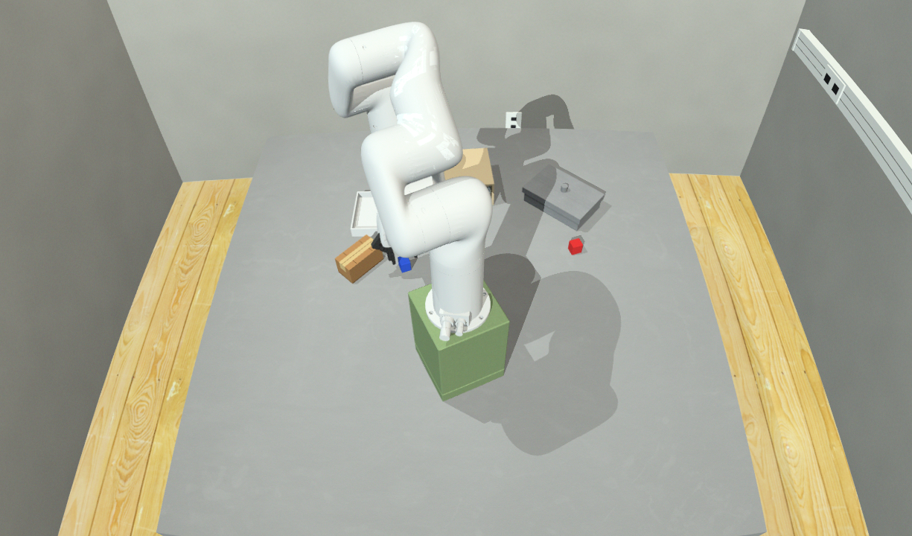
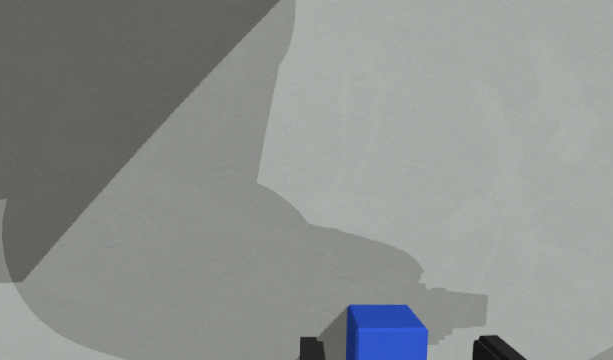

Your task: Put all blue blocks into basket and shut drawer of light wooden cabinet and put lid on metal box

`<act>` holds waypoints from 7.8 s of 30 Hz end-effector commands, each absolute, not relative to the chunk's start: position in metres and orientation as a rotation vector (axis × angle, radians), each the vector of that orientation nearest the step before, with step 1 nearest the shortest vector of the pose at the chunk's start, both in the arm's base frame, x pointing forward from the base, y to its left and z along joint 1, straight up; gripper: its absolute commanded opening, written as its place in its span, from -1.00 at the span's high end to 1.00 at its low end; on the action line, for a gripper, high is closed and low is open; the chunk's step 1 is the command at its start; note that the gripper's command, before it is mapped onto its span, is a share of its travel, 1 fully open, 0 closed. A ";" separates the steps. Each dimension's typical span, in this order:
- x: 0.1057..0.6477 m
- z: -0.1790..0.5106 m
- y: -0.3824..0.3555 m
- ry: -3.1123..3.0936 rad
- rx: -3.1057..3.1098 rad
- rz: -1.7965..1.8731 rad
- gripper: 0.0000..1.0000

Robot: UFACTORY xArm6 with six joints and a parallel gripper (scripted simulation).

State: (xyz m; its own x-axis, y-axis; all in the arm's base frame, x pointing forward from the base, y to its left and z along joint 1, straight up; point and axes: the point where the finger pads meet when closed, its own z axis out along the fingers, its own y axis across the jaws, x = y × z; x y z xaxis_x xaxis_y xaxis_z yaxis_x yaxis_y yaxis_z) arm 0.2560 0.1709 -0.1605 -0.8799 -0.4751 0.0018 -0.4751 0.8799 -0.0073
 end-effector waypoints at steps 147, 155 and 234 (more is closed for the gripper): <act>0.257 -0.108 0.172 3.044 -0.769 -0.010 1.00; 0.257 -0.093 0.172 3.044 -0.769 -0.011 1.00; 0.396 -0.029 0.268 2.191 -2.204 -0.066 1.00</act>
